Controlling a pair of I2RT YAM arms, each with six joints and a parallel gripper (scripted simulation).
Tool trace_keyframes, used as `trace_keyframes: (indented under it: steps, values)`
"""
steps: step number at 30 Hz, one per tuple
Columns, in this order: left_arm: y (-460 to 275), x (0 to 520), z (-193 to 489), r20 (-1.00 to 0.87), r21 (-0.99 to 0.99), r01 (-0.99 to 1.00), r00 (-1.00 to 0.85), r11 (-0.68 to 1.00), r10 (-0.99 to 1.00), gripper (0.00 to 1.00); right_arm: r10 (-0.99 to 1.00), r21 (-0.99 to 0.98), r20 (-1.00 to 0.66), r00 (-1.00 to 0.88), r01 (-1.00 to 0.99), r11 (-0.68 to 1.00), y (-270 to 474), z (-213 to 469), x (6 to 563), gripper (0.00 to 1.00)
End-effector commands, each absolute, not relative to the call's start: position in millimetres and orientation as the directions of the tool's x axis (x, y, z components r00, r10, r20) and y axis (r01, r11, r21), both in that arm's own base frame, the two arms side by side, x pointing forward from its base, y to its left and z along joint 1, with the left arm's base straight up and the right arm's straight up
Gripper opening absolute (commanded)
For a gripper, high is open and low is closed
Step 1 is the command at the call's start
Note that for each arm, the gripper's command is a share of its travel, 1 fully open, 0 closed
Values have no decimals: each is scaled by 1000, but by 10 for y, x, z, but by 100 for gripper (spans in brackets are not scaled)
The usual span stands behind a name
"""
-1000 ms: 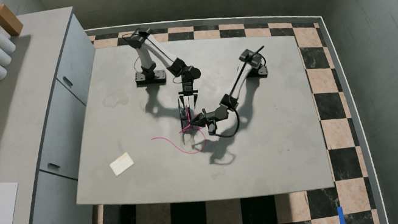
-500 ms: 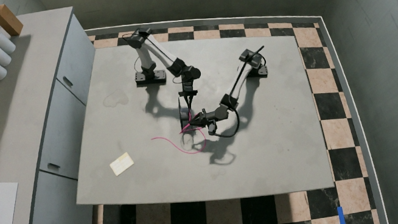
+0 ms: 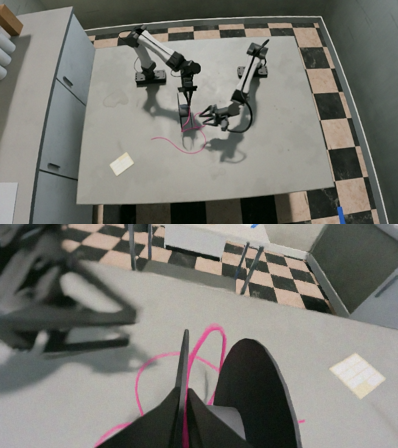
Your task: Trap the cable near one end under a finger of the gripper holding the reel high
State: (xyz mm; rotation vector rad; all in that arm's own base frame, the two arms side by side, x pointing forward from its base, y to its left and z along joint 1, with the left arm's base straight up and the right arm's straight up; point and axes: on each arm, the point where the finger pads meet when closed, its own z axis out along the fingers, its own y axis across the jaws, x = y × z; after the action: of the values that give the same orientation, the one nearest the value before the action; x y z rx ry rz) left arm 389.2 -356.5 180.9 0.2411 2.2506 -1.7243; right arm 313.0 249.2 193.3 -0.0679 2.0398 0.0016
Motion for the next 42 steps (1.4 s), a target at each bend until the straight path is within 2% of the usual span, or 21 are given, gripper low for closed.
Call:
trace_keyframes:
  steps: [1,5,14,28,42]
  values:
    - [-3061,3789,2135,-373,-903,355,-927,242,-35,65,10,22,-916,-402,-27,999,2469,2591,3162,0]
    - [-2586,3745,2216,-369,-904,350,-929,244,-34,65,5,16,-912,-409,-24,1000,2478,2863,3166,0]
    - [-2197,3736,2400,-397,-885,373,-917,278,-36,65,-4,7,-911,-412,-26,1000,2434,2973,3137,0]
    - [-2576,3639,2934,-570,-679,513,-819,525,64,65,-48,-39,-897,-440,-30,999,2462,3340,3116,0]
    - [-2828,3004,4017,-782,-378,718,-585,584,214,65,-16,-1,-907,-421,-37,999,2504,3648,3130,0]
